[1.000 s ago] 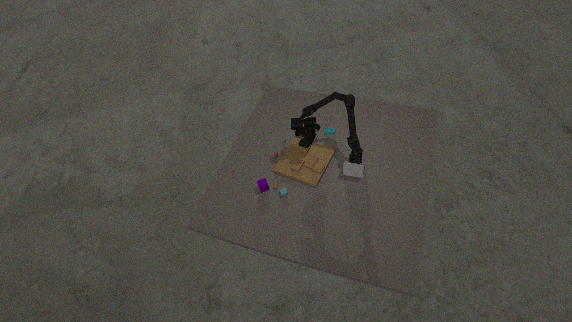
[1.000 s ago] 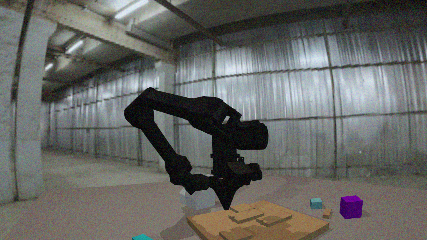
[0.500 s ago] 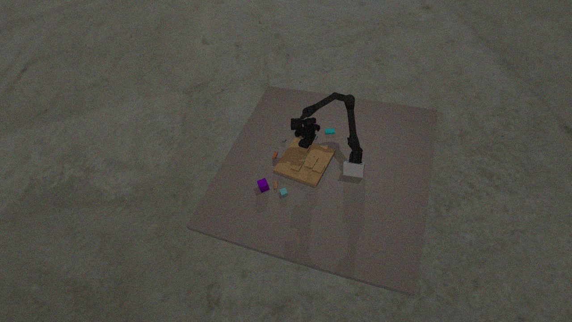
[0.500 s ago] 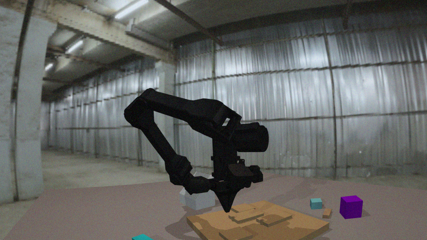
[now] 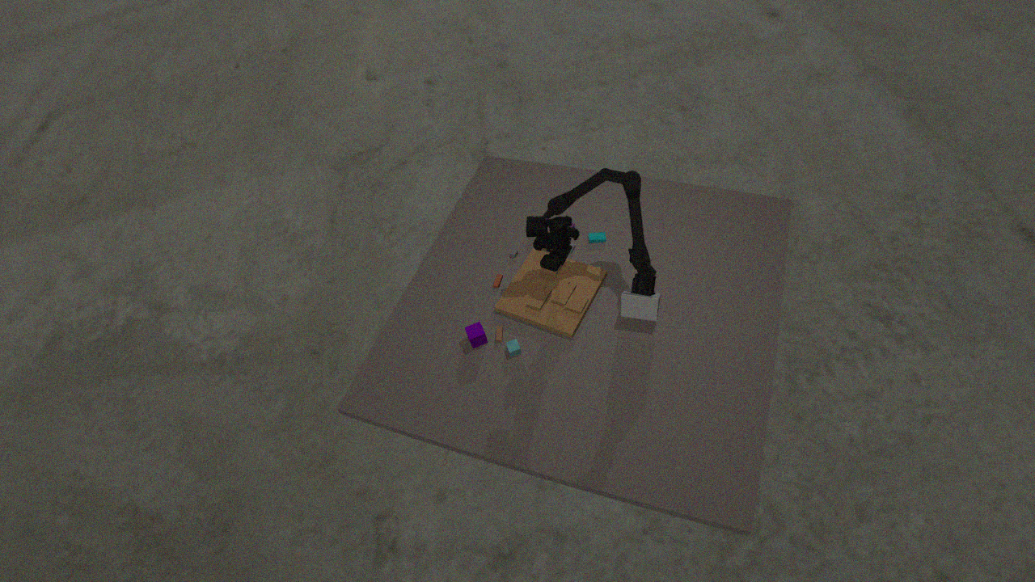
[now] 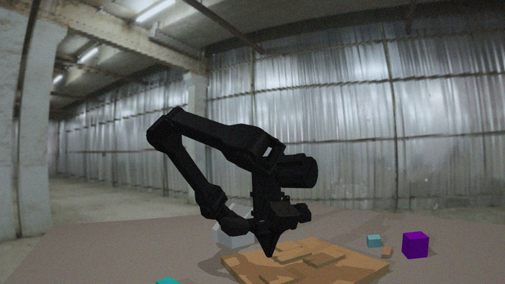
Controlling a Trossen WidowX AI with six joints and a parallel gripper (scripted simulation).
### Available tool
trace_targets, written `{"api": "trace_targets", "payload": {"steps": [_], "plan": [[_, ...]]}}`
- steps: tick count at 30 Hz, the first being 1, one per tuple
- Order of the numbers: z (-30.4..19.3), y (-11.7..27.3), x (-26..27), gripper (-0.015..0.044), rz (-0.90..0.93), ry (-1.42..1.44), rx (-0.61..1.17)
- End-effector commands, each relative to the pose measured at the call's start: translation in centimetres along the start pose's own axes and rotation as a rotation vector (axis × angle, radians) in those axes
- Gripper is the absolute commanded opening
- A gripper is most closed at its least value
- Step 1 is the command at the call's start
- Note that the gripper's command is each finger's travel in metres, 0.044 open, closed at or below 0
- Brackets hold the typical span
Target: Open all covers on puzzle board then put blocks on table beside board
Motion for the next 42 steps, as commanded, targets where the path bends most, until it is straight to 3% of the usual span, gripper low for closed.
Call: {"api": "trace_targets", "payload": {"steps": [1, 42], "plan": [[-0.1, -0.7, -0.1, 0.0000, -0.009, 0.007, 0.005], [0.1, -4.0, -0.3, 0.0000, -0.012, 0.006, 0.003]]}}
Point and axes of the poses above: the point midway between the two fingers, 35 mm back from their tips, its own y axis back along the fingers, its own x axis across the jaws, z = x × y, the point moved 6 cm from there along y, back along the fingers, and after that the axes turned 15 degrees about -y, right-handed, at the moved point
